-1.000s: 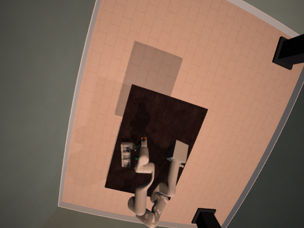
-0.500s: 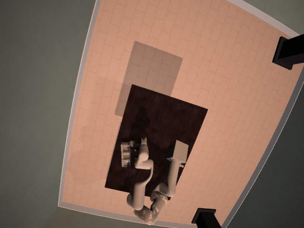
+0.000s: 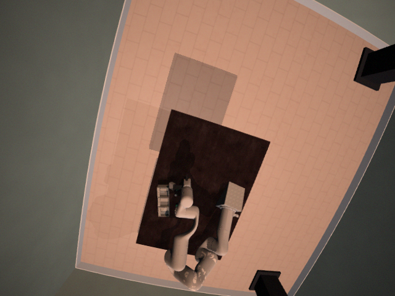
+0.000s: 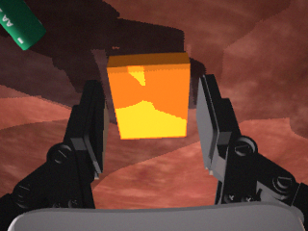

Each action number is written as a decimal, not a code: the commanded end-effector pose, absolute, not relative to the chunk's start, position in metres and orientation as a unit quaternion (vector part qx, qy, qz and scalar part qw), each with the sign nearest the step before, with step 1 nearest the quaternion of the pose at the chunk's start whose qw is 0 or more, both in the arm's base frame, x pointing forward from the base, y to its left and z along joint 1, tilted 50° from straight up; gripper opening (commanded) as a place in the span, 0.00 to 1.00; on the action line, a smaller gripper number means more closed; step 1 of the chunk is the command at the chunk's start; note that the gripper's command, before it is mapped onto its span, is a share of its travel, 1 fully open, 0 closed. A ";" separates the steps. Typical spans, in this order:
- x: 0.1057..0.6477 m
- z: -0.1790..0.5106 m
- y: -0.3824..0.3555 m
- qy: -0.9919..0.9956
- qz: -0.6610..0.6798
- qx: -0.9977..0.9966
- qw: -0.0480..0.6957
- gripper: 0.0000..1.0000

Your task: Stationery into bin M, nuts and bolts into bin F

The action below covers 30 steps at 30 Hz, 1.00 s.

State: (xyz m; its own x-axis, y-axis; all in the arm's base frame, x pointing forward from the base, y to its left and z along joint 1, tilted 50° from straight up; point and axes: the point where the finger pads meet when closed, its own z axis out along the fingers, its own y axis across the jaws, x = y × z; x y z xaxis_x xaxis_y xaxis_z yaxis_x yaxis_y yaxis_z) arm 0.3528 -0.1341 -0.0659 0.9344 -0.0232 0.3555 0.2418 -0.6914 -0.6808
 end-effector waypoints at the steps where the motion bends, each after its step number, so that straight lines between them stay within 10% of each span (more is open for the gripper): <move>1: 0.353 -0.065 -0.135 -0.060 -0.172 -0.904 0.387 0.56; 4: 0.353 -0.065 -0.135 -0.060 -0.172 -0.904 0.387 0.56; 5: 0.353 -0.065 -0.135 -0.060 -0.172 -0.904 0.387 0.00; 30: 0.353 -0.065 -0.135 -0.060 -0.172 -0.904 0.387 0.00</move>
